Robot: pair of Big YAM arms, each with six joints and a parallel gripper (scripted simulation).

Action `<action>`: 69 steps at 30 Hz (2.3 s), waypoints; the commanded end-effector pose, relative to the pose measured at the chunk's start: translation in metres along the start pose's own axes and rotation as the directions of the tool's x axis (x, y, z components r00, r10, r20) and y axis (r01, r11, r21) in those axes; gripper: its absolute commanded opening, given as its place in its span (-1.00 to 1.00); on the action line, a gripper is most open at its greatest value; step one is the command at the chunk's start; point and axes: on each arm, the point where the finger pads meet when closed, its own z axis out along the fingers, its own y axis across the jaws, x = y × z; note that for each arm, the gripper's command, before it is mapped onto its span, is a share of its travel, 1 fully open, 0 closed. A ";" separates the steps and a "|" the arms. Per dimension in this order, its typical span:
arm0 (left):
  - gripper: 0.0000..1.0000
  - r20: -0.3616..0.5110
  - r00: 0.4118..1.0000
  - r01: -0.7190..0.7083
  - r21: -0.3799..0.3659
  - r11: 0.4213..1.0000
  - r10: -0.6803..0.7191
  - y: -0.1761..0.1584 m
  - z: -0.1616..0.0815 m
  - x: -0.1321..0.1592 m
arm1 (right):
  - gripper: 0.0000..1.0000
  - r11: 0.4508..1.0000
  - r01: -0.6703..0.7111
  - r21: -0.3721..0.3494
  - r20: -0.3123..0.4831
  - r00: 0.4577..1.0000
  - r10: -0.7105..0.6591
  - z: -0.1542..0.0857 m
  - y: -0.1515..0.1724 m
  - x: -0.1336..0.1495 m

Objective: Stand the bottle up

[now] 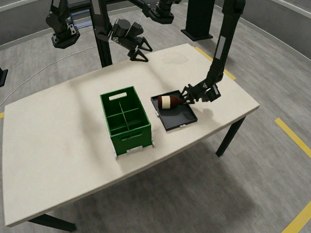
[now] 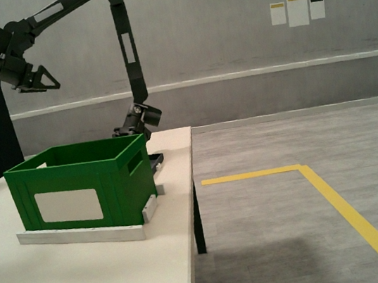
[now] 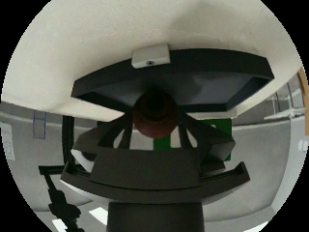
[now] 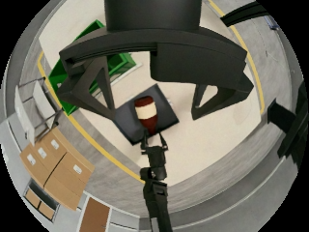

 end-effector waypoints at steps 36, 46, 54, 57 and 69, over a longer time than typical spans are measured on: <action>-0.19 0.007 1.000 0.004 0.010 1.000 -0.004 -0.006 0.013 0.001 | 1.00 1.000 0.000 0.000 0.006 1.000 0.000 0.001 0.000 -0.002; -0.42 0.008 1.000 0.003 0.011 1.000 -0.003 -0.005 0.014 0.001 | 1.00 1.000 0.000 0.000 0.006 1.000 0.000 0.001 0.000 -0.002; -0.43 0.015 1.000 -0.005 0.021 1.000 0.005 -0.012 0.004 0.006 | 1.00 1.000 0.000 0.000 0.006 1.000 0.000 0.001 0.000 -0.002; -0.43 0.011 1.000 -0.008 0.017 1.000 0.008 -0.012 0.002 0.011 | 1.00 1.000 0.000 0.000 0.006 1.000 0.000 0.001 0.000 -0.002; -0.43 0.006 1.000 -0.002 0.010 1.000 0.002 -0.010 -0.044 0.064 | 1.00 1.000 0.000 0.000 0.006 1.000 0.000 0.001 0.000 -0.002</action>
